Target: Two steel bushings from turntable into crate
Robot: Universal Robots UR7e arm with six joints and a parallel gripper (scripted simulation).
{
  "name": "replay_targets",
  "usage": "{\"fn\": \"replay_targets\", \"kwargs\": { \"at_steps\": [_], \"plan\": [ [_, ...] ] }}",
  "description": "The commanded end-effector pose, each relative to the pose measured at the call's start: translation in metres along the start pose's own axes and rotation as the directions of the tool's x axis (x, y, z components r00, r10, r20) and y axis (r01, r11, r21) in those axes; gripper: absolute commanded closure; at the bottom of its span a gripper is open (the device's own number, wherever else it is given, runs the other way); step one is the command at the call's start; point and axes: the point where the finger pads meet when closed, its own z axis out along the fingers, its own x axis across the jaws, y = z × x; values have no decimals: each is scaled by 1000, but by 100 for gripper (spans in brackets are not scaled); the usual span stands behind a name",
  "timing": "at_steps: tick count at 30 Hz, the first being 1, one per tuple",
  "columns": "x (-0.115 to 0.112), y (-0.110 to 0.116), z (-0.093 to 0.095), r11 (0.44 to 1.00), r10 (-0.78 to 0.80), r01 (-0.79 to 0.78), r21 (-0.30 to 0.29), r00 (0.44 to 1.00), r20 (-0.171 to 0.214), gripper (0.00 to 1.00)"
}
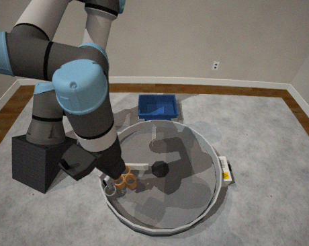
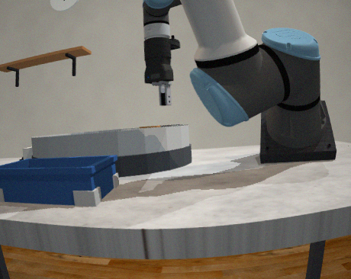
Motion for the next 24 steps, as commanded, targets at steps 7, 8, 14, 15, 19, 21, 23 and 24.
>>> {"fn": "replay_targets", "kwargs": {
  "at_steps": [7, 8, 14, 15, 19, 21, 23, 24],
  "plan": [
    [-2, -1, 3, 1000, 0, 0, 1, 1000, 1, 52],
    [-2, -1, 3, 1000, 0, 0, 1, 1000, 1, 52],
    [-2, -1, 3, 1000, 0, 0, 1, 1000, 1, 52],
    [-2, -1, 3, 1000, 0, 0, 1, 1000, 1, 52],
    [-2, -1, 3, 1000, 0, 0, 1, 1000, 1, 52],
    [-2, -1, 3, 1000, 0, 0, 1, 1000, 1, 52],
    [-2, -1, 3, 1000, 0, 0, 1, 1000, 1, 52],
    [-2, -1, 3, 1000, 0, 0, 1, 1000, 1, 52]
  ]
}}
